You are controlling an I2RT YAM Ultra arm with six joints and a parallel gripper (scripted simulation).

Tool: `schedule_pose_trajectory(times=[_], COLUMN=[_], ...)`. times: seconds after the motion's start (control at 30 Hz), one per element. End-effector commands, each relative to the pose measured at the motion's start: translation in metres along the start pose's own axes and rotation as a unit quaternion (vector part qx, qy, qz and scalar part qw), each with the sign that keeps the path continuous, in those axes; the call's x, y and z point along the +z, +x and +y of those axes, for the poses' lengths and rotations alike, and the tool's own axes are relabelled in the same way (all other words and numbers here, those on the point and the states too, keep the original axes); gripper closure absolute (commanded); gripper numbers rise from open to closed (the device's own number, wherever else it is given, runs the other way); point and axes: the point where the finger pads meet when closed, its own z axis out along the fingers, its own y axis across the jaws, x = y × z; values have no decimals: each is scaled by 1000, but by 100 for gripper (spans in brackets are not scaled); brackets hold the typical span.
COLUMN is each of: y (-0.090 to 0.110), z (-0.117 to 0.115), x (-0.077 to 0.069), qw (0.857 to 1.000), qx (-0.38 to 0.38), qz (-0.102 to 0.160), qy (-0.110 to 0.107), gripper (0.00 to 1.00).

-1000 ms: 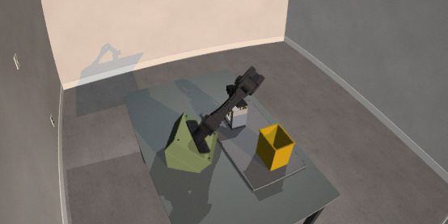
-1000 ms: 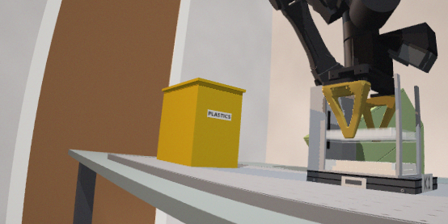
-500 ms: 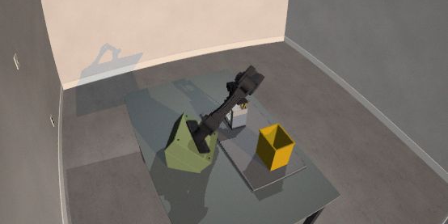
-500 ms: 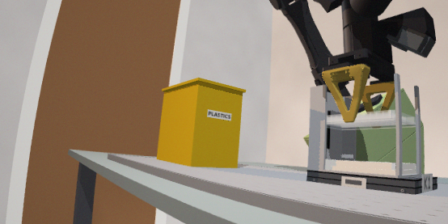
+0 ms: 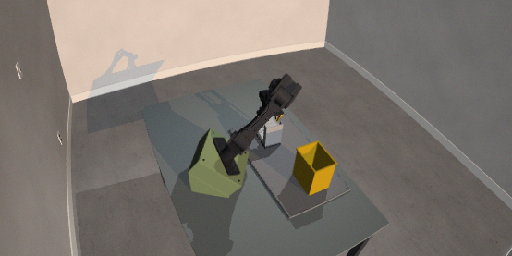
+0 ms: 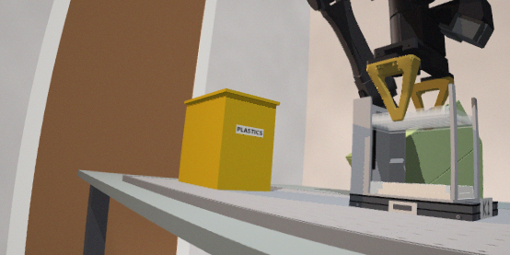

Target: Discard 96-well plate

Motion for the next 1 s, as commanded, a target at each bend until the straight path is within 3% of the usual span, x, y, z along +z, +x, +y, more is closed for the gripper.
schedule_pose_trajectory(times=[0.0,0.97], y=[-2,-2], z=[-1,0], x=[-10,-55], qw=[1000,1000], qx=[0,0], qz=[-5,-5], qy=[5,5], gripper=[100,100])
